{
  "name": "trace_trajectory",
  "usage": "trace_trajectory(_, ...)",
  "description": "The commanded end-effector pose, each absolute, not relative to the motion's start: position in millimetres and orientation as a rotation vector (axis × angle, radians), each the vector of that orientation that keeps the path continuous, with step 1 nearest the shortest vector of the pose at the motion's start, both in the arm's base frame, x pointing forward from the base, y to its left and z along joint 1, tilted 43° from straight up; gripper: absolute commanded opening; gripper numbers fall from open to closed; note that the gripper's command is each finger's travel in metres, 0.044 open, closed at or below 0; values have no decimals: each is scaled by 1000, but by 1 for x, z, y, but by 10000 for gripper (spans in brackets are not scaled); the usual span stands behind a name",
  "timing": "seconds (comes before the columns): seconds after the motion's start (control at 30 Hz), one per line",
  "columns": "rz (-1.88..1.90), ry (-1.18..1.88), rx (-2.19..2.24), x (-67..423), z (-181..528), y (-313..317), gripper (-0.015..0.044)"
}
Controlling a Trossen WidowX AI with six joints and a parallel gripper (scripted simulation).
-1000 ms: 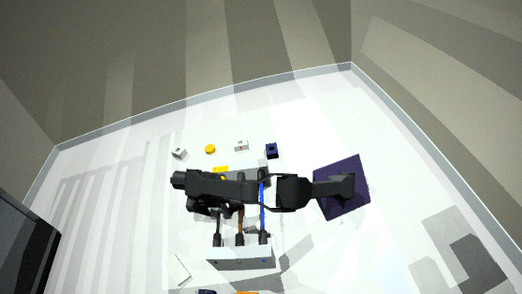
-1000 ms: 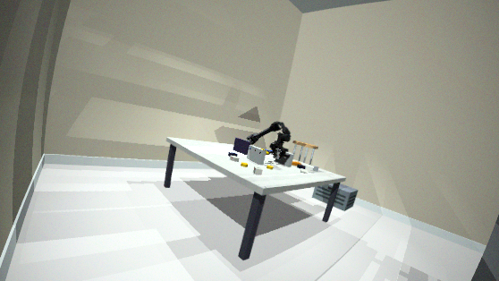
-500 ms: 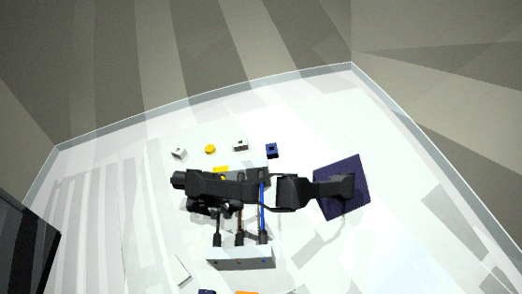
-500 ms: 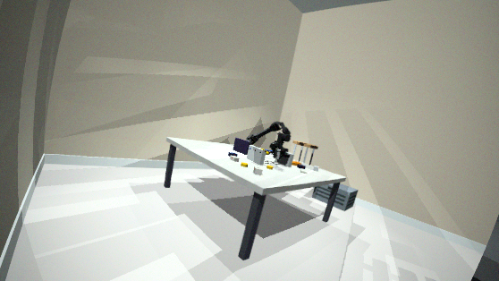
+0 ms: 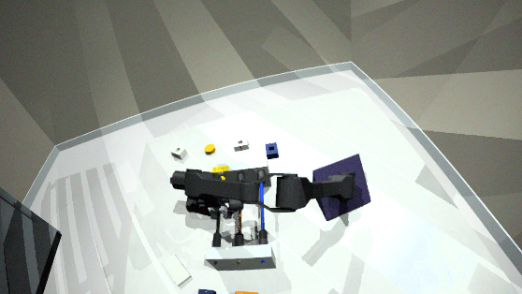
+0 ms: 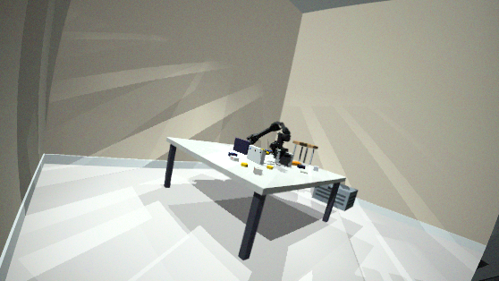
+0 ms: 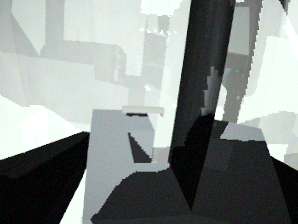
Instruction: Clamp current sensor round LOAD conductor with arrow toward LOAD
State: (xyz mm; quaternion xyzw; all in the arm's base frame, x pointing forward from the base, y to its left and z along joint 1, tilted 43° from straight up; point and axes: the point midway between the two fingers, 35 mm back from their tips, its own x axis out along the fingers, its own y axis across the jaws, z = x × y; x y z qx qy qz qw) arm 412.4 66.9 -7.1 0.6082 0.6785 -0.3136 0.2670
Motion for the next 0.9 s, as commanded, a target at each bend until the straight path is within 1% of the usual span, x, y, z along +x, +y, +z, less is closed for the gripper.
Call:
trace_trajectory(0.0,-844,1829,1642,413,-6,66,0)
trace_trajectory(0.67,-846,1829,1644,413,-7,67,0)
trace_trajectory(0.87,-821,1762,1696,414,-4,63,0)
